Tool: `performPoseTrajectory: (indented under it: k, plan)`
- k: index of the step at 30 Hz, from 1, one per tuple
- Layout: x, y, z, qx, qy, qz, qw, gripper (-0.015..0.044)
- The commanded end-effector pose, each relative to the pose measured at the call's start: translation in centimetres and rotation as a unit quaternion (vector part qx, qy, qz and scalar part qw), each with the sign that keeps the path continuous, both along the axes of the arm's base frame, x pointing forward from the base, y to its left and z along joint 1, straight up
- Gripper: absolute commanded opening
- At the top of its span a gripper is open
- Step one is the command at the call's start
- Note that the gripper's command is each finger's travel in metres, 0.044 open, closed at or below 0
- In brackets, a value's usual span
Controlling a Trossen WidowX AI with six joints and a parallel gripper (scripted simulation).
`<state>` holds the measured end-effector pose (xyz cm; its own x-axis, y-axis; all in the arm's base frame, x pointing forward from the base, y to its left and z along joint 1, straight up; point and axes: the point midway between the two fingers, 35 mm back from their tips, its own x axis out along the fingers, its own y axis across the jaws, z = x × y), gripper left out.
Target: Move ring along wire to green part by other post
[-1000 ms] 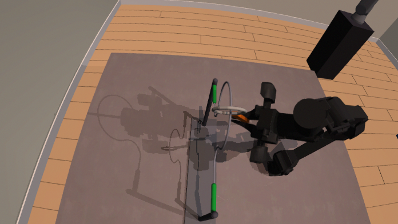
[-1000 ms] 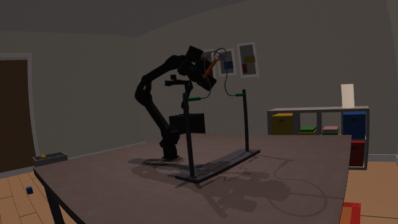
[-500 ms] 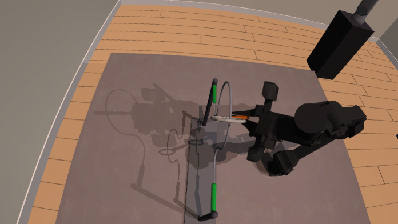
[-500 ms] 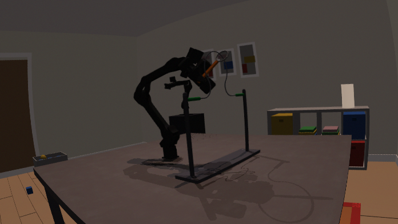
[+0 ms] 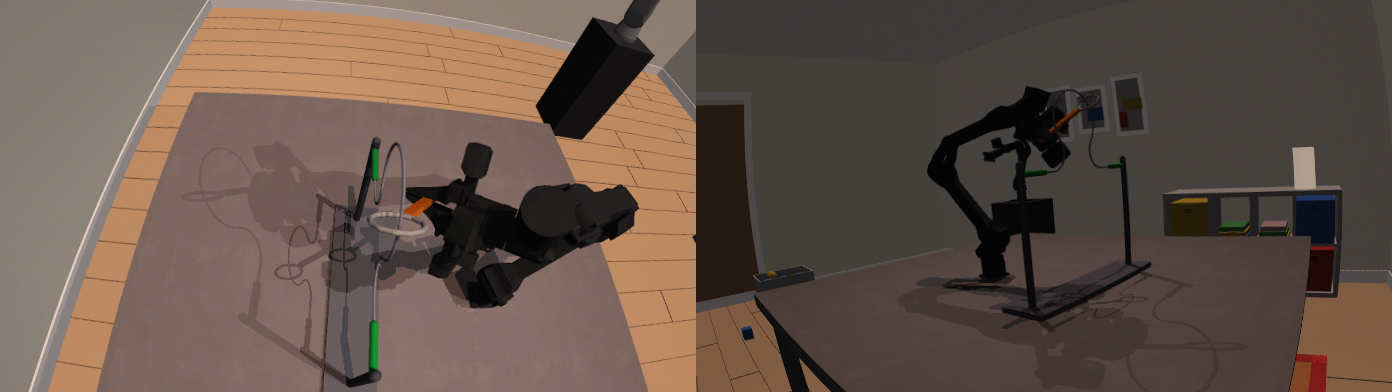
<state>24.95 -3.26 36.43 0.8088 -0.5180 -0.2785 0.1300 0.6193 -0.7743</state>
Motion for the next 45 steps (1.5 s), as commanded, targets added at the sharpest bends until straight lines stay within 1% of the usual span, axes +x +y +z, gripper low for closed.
performPoseTrajectory:
  k: [1,23,45]
  plan:
    - [-0.2,-0.3,0.3,-0.028,-0.002,-0.001,1.0,-0.015]
    - [-0.3,-0.9,1.4,-0.172,0.004,-0.001,0.985,-0.015]
    - [-0.3,-1.2,2.6,-0.317,0.01,-0.001,0.948,-0.015]
